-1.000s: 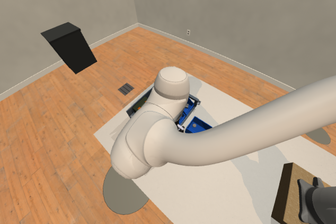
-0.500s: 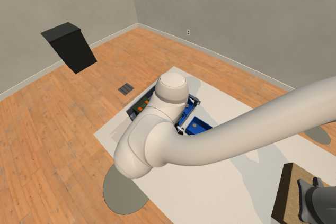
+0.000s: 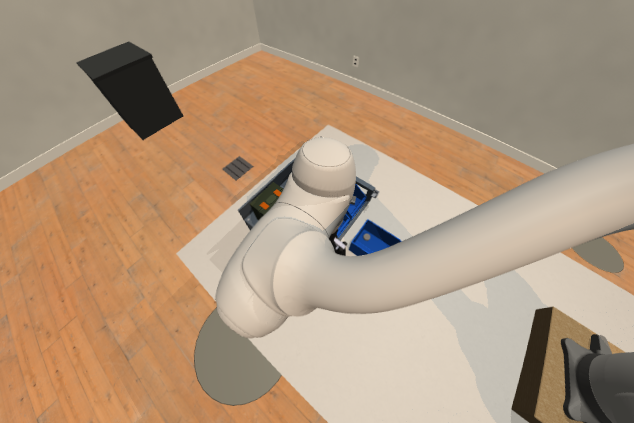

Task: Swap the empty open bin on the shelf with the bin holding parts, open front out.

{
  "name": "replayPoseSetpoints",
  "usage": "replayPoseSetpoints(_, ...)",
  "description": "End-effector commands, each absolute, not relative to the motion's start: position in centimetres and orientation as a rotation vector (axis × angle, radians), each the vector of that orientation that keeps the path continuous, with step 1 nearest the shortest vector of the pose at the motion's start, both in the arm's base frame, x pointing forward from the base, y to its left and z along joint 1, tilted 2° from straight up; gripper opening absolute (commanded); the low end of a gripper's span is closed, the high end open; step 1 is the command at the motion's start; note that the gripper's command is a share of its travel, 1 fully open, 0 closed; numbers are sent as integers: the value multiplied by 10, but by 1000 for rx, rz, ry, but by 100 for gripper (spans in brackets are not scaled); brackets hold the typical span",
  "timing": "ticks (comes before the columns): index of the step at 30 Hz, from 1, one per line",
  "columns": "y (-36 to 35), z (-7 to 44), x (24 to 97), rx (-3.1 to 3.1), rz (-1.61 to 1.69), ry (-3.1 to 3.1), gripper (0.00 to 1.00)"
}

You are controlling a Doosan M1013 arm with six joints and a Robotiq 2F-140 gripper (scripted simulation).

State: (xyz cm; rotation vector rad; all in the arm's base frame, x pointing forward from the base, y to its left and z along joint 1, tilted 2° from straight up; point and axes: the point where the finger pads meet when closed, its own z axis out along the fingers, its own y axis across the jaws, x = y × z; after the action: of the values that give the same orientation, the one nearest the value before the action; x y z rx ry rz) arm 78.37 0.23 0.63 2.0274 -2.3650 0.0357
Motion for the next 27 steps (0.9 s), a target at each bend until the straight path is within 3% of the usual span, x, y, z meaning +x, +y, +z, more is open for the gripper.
replayPoseSetpoints(1, 2, 6, 784, 2028, 36, -2365, 62)
replayPoseSetpoints(27, 2, 2, 784, 2028, 36, -2365, 62)
